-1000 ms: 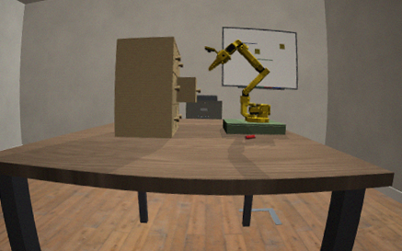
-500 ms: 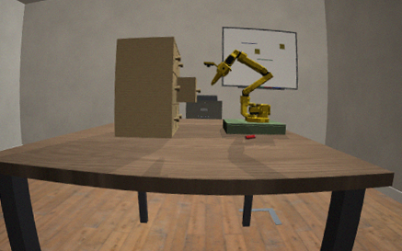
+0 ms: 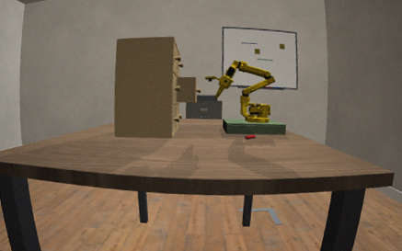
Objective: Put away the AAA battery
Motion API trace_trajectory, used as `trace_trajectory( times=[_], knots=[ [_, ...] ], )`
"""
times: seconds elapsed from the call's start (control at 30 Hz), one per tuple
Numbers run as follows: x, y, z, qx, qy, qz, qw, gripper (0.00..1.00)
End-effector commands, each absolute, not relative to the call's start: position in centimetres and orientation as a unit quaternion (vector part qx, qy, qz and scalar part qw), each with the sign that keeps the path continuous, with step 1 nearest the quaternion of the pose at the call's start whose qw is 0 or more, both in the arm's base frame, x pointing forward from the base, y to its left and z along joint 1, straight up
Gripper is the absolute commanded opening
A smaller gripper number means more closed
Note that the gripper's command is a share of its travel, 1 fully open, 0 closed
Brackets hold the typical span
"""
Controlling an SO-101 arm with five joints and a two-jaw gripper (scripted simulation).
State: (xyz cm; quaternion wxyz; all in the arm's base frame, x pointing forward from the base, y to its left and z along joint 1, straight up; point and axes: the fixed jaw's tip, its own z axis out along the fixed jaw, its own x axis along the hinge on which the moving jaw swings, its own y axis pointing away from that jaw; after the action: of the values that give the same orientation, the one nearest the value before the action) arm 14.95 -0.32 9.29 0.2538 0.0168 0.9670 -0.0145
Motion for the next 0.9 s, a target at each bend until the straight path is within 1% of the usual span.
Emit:
trace_trajectory(
  times=[0.0,0.3,0.5,0.73,0.8,0.87],
  knots=[
    [15.0,-0.4,9.1,0.018,0.966,-0.016,0.258,0.21],
    [15.0,-0.4,9.1,0.018,0.966,-0.016,0.258,0.21],
    [15.3,-0.5,14.7,0.022,0.932,-0.022,0.360,0.21],
    [13.6,-0.5,20.7,0.026,0.880,-0.029,0.474,0.20],
    [12.7,-0.4,22.2,0.026,0.862,-0.031,0.505,0.20],
    [12.7,-0.4,22.2,0.026,0.862,-0.031,0.505,0.20]
  ],
)
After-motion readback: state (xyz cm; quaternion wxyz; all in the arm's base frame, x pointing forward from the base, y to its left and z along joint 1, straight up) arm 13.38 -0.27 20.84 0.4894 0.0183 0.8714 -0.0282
